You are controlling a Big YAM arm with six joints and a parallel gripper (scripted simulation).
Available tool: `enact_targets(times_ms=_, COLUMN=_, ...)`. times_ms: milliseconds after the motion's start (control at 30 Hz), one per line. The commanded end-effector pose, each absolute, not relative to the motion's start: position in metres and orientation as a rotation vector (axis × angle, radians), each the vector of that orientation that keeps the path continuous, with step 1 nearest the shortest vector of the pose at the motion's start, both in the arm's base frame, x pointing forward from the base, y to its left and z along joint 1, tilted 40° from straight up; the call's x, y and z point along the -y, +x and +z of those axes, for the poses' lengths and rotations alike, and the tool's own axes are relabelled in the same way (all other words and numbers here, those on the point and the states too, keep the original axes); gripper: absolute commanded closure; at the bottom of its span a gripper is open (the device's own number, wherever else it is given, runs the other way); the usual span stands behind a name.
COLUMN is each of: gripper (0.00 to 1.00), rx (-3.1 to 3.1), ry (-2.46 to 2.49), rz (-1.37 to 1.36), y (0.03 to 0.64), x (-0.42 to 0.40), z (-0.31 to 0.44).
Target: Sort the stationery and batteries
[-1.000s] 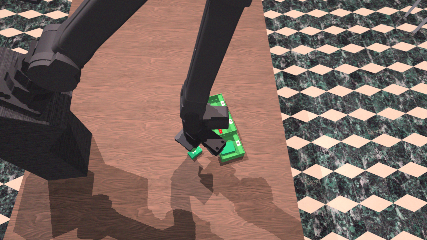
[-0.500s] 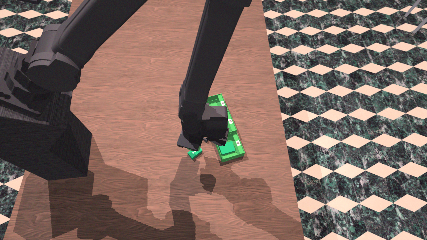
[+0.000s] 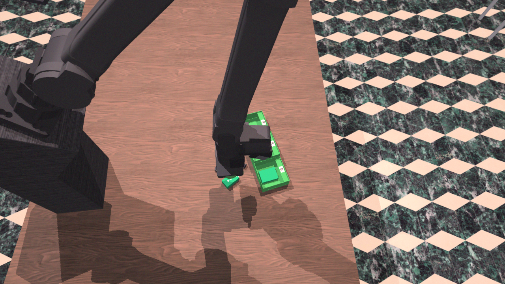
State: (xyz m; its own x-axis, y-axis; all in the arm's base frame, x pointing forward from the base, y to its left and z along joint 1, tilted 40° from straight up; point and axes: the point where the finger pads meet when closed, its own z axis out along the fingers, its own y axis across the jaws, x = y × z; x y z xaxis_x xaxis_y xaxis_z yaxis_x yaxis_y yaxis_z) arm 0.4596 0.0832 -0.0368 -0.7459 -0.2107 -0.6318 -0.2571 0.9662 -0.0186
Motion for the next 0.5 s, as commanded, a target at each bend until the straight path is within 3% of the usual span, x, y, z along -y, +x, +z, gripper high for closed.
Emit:
enact_targets(times_ms=0, gripper=0.59, rx=-2.401, ry=-0.482, rz=0.034, y=0.4603, x=-0.0789, z=-0.0306)
enact_targets(times_ms=467, gripper=0.59, rx=-2.257, ry=-0.933, rz=-0.133, y=0.4597, x=-0.0819, z=-0.0295)
